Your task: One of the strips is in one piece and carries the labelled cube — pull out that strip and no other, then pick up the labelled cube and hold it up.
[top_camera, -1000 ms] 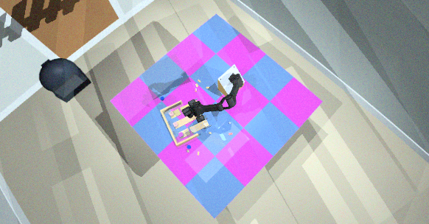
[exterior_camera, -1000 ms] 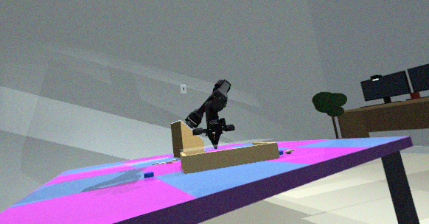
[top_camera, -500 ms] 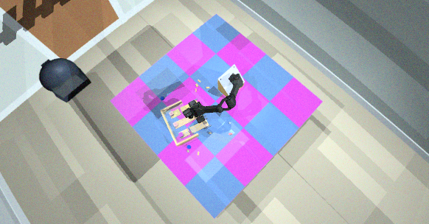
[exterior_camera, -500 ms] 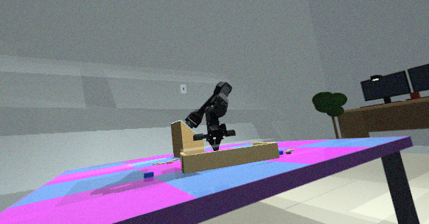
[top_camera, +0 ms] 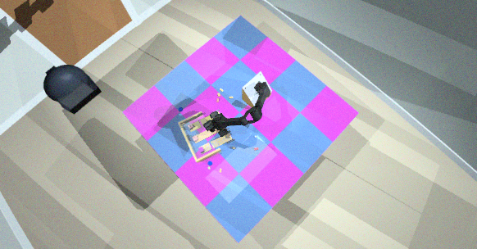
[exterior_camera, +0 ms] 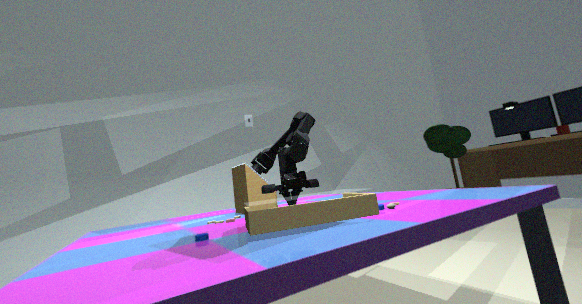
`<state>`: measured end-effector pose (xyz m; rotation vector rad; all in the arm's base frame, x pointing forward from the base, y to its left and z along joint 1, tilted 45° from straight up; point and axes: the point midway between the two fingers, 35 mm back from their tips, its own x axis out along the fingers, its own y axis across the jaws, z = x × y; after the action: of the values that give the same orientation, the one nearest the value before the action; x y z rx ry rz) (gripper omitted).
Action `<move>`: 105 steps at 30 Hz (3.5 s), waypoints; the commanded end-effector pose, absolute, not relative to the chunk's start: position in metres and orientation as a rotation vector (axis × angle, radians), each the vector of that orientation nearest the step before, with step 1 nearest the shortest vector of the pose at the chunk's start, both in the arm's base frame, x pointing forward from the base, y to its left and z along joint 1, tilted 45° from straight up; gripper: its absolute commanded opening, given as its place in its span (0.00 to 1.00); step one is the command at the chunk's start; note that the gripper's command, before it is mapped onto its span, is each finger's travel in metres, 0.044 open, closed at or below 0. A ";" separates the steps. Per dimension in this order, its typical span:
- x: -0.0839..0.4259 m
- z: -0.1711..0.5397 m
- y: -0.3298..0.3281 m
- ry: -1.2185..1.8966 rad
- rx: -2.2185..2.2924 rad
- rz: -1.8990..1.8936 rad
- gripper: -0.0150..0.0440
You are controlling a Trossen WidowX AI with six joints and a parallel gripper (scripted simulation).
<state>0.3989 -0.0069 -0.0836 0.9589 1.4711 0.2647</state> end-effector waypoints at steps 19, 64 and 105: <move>0.398 -0.086 -0.004 1.474 0.965 0.267 0.25; 0.400 -0.088 -0.002 1.474 0.965 0.267 0.25; 0.366 -0.084 0.013 1.476 0.966 0.267 0.25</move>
<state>0.3761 0.0031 -0.0824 0.9631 1.4506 0.2594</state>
